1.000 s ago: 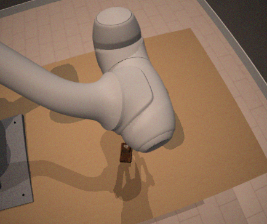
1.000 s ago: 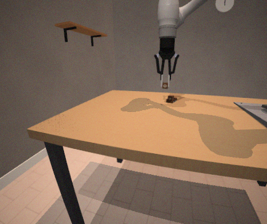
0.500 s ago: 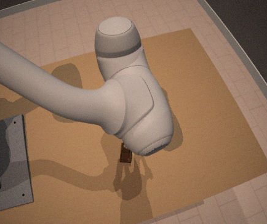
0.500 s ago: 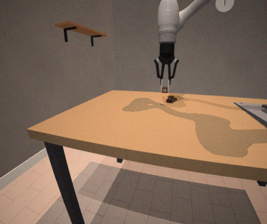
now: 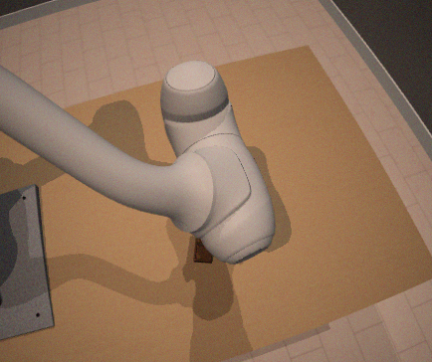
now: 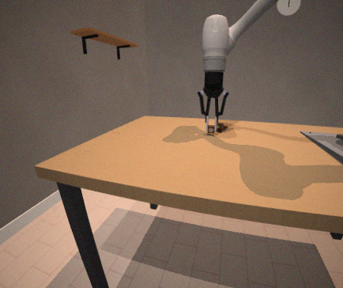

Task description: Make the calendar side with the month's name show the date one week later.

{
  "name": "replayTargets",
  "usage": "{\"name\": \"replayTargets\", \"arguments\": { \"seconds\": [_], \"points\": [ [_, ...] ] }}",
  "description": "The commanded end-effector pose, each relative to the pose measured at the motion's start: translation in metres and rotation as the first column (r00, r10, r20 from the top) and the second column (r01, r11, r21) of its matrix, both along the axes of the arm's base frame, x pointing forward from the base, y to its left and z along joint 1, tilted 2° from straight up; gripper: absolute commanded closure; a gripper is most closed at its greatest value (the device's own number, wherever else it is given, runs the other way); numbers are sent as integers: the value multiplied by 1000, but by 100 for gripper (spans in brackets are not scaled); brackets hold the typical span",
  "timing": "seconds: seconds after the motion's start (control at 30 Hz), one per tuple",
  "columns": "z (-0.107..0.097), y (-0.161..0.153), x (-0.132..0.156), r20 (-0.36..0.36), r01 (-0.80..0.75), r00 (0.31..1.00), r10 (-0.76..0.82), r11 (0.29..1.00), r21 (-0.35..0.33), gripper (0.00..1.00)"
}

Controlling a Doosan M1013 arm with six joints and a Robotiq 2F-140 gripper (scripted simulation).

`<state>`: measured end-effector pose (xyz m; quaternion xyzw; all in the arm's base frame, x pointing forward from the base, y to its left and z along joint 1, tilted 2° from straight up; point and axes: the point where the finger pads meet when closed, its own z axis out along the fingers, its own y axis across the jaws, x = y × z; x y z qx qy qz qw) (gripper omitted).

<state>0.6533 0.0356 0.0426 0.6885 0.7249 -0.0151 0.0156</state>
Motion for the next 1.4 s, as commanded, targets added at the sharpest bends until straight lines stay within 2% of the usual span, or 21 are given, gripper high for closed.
{"name": "replayTargets", "arguments": {
  "seconds": [0.0, 0.2, 1.37],
  "points": [
    [-3, 0, 0, 0, 0, 1000, 0, 1000, 0, 76],
    [-9, 0, 0, 0, 0, 1000, 0, 1000, 0, 76],
    [-9, 0, 0, 0, 0, 1000, 0, 1000, 0, 76]
  ]
}}
